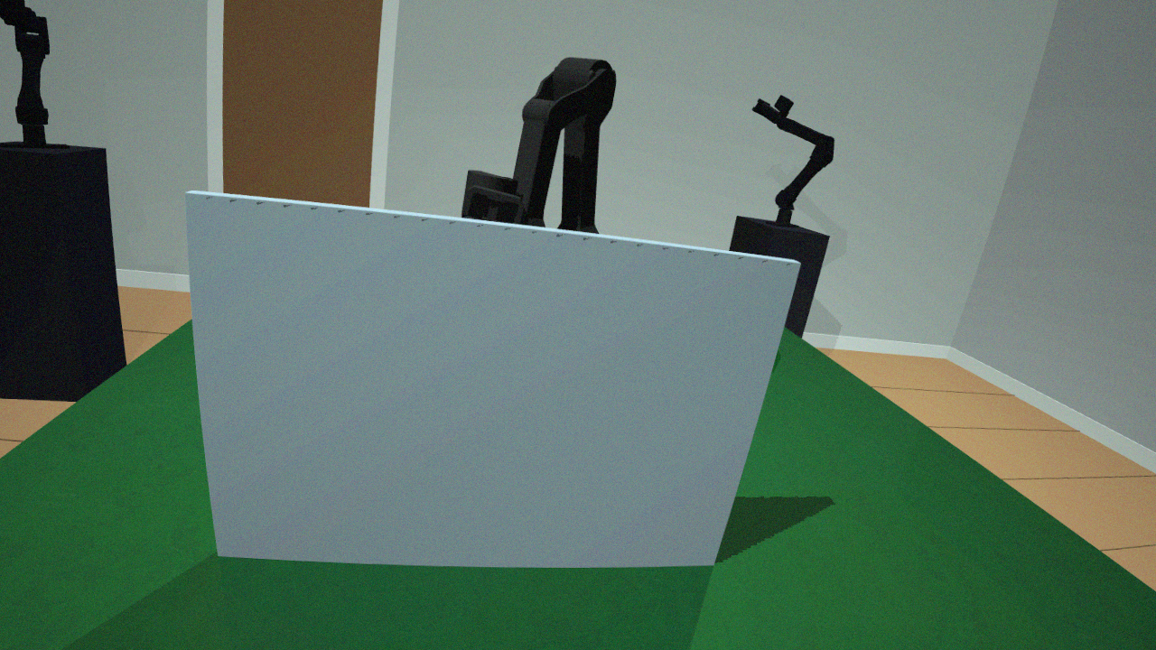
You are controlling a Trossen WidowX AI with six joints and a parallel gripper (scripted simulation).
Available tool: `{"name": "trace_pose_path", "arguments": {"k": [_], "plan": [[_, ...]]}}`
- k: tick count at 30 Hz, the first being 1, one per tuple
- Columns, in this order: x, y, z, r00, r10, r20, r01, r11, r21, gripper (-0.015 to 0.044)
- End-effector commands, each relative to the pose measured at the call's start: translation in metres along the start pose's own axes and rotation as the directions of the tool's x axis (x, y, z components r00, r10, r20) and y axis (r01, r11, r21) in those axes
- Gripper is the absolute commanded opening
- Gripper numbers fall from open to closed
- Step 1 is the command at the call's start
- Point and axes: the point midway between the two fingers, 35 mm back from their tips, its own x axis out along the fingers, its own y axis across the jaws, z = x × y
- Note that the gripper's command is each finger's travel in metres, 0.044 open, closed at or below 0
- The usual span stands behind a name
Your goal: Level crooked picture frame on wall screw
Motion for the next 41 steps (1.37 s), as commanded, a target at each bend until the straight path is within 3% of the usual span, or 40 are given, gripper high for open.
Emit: {"name": "trace_pose_path", "arguments": {"k": [1,14,41], "plan": [[-0.010,0.008,0.002,1.000,0.002,0.002,-0.002,1.000,-0.015,0.0260],[-0.098,0.044,-0.023,1.000,-0.002,-0.004,0.001,0.988,-0.154,0.0260],[-0.099,0.044,-0.024,1.000,-0.002,-0.005,0.002,0.988,-0.156,0.0260]]}}
